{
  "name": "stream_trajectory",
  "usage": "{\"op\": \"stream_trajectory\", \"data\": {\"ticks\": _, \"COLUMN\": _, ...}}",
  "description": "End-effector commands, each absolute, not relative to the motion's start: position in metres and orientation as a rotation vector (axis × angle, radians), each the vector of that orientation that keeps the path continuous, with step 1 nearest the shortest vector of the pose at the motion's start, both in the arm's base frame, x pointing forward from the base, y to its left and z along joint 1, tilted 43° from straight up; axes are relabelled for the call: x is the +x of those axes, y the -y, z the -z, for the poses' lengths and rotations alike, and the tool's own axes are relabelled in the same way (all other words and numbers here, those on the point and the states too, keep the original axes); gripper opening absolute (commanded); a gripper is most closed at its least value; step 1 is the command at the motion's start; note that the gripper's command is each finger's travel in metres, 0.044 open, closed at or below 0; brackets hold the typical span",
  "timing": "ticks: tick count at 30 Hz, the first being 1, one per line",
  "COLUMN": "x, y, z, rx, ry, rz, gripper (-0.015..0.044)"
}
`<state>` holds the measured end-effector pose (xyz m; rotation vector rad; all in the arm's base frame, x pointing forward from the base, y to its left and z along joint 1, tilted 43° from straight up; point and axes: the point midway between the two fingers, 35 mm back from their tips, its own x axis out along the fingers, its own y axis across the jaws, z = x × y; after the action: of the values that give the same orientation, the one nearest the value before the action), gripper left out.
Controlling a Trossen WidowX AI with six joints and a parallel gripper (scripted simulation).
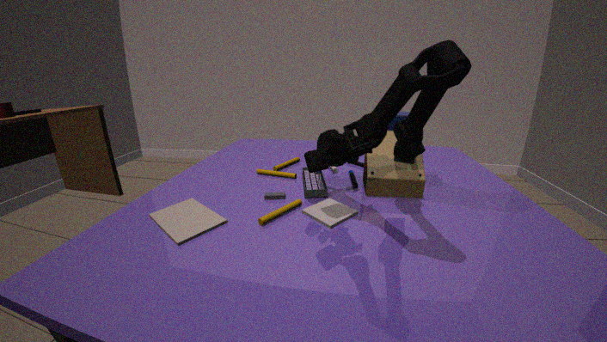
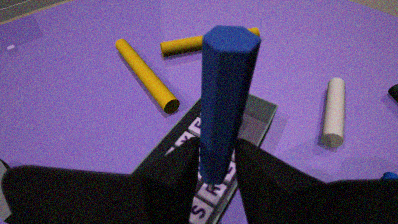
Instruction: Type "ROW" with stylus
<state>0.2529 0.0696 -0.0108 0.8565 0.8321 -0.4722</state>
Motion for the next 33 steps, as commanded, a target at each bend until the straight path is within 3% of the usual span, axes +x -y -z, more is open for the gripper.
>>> {"op": "stream_trajectory", "data": {"ticks": 1, "x": 0.252, "y": -0.07, "z": 0.014, "rx": 0.853, "ry": -0.837, "rz": 0.478, "gripper": 0.0081}}
{"op": "stream_trajectory", "data": {"ticks": 30, "x": 0.255, "y": -0.043, "z": -0.012, "rx": 0.851, "ry": -0.837, "rz": 0.487, "gripper": 0.0085}}
{"op": "stream_trajectory", "data": {"ticks": 33, "x": 0.255, "y": -0.043, "z": -0.012, "rx": 0.851, "ry": -0.837, "rz": 0.487, "gripper": 0.0065}}
